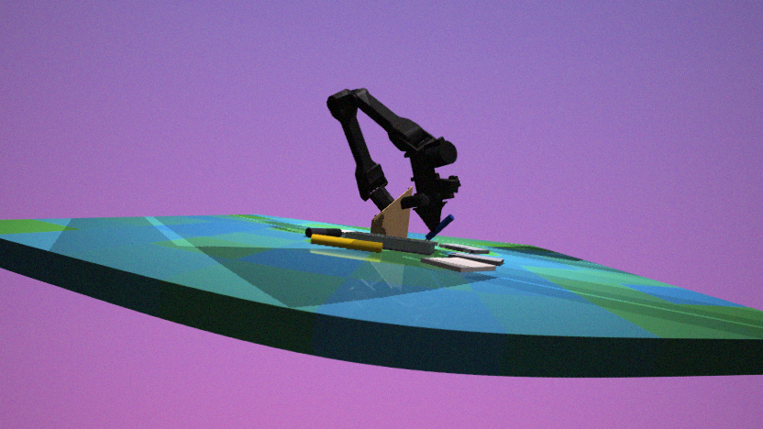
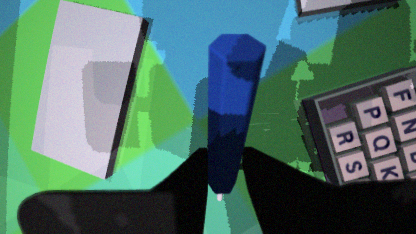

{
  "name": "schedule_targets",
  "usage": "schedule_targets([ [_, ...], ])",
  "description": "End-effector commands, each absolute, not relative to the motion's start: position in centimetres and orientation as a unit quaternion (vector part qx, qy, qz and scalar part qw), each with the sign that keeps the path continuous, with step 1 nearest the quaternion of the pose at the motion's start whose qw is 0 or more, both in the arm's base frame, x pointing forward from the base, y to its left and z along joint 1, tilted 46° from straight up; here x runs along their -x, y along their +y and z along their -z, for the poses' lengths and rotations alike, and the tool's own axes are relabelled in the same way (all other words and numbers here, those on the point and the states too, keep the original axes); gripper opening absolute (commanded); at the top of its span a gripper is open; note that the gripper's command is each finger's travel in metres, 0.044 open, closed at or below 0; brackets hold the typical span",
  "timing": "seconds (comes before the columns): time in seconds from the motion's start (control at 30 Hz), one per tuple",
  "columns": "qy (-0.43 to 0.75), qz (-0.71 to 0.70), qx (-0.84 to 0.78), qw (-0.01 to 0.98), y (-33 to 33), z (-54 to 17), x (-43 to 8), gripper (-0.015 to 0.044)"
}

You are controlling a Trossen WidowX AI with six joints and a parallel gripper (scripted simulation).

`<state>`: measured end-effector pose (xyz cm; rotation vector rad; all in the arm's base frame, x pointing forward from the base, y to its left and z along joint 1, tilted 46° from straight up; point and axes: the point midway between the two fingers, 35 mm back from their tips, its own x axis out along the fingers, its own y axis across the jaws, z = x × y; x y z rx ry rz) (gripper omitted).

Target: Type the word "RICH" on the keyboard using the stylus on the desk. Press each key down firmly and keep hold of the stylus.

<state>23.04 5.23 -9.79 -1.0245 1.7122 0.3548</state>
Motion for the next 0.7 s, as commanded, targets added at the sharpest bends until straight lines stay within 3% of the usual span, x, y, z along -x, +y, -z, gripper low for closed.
schedule_targets([
  [0.0, 0.689, -0.166, 0.419, 0.568, 5.4, 9.3, -23.5, 0.0000],
  [0.67, 0.506, -0.211, 0.403, 0.733, 6.0, 5.6, -26.4, 0.0000],
])
